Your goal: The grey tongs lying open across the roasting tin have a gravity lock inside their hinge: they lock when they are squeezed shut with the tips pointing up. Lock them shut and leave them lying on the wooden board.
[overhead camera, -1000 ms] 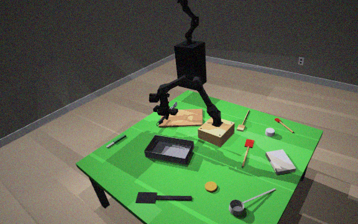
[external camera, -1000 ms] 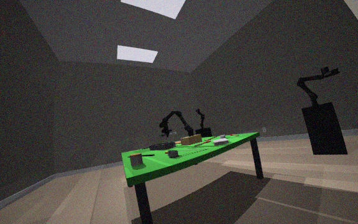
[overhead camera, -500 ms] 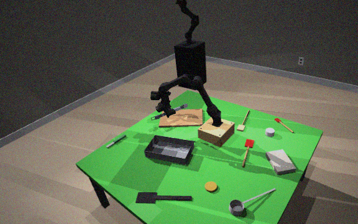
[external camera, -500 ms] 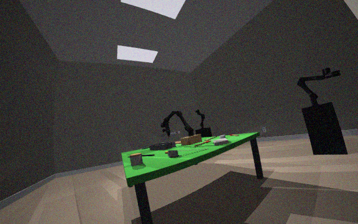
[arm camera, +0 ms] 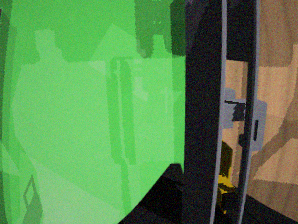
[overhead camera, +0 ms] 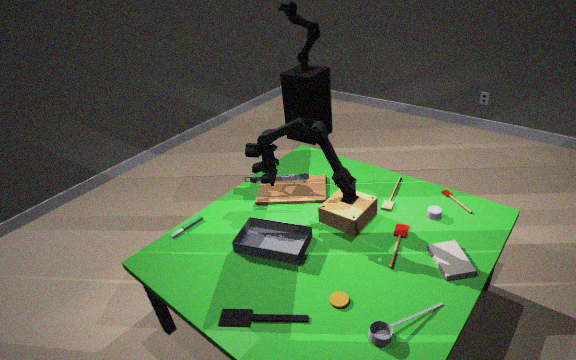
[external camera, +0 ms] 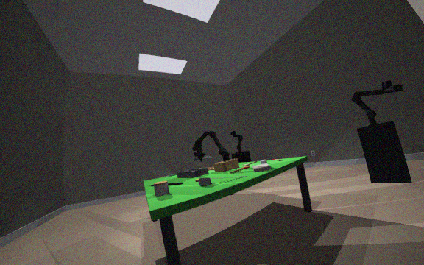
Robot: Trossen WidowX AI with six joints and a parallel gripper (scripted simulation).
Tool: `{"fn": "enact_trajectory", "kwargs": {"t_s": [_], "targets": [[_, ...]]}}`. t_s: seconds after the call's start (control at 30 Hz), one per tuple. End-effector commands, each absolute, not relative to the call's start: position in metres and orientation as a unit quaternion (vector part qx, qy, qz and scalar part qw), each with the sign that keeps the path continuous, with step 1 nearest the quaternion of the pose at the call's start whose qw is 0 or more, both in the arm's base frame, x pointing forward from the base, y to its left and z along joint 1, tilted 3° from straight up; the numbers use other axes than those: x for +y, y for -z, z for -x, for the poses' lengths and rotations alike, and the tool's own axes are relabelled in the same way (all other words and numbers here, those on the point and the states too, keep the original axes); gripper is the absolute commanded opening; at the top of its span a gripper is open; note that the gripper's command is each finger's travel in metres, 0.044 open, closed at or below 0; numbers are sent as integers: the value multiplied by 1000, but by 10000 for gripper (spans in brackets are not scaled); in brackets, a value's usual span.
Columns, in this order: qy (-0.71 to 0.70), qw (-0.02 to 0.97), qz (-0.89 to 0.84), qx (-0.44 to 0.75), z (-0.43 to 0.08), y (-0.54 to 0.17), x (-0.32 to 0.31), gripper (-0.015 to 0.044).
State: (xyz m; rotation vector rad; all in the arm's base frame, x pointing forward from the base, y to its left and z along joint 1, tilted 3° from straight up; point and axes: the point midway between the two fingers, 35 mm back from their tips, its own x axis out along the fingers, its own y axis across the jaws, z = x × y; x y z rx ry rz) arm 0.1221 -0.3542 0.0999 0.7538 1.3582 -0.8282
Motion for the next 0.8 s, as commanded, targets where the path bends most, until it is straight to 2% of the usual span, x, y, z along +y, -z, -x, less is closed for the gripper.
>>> {"fn": "enact_trajectory", "kwargs": {"t_s": [0.0,0.77], "targets": [[415,608,-385,558,-114,-102,-356,-150],[621,372,-613,315,-71,-101,-365,-150]]}}
